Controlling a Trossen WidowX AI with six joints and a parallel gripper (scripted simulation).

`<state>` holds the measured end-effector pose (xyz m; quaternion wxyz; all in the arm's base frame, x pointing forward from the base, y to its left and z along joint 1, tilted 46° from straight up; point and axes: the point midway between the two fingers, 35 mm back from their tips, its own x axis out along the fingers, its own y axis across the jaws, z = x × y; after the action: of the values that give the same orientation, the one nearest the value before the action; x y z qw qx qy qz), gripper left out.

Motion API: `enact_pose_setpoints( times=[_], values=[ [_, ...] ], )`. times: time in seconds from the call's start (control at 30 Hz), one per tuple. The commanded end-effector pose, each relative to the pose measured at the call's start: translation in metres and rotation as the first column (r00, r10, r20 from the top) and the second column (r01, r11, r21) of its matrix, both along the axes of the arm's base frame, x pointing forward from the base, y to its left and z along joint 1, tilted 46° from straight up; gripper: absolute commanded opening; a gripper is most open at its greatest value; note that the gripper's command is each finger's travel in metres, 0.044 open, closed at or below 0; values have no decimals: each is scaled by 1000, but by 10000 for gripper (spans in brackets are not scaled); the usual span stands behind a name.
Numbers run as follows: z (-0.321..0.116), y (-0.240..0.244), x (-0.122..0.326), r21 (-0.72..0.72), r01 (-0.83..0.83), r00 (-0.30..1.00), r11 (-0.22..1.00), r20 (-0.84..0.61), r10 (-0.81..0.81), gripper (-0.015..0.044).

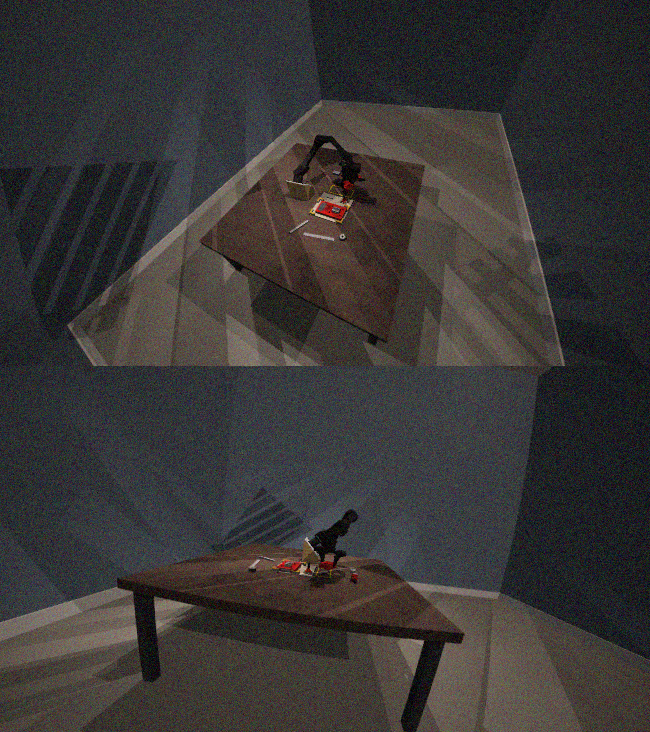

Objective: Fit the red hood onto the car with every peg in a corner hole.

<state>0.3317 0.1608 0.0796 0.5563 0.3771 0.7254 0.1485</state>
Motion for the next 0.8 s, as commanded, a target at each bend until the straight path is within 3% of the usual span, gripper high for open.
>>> enact_pose_setpoints(
  times=[0.0, 0.47, 0.77],
  values=[
    [17, -11, 3, 8, 1, 1000, 1000, 20, -1, 0],
    [39, -34, 6, 6, 1, 1000, 1000, 20, -1, 0],
    [2, -65, 21, -5, -57, 996, 998, 76, 57, 0]
  ],
)
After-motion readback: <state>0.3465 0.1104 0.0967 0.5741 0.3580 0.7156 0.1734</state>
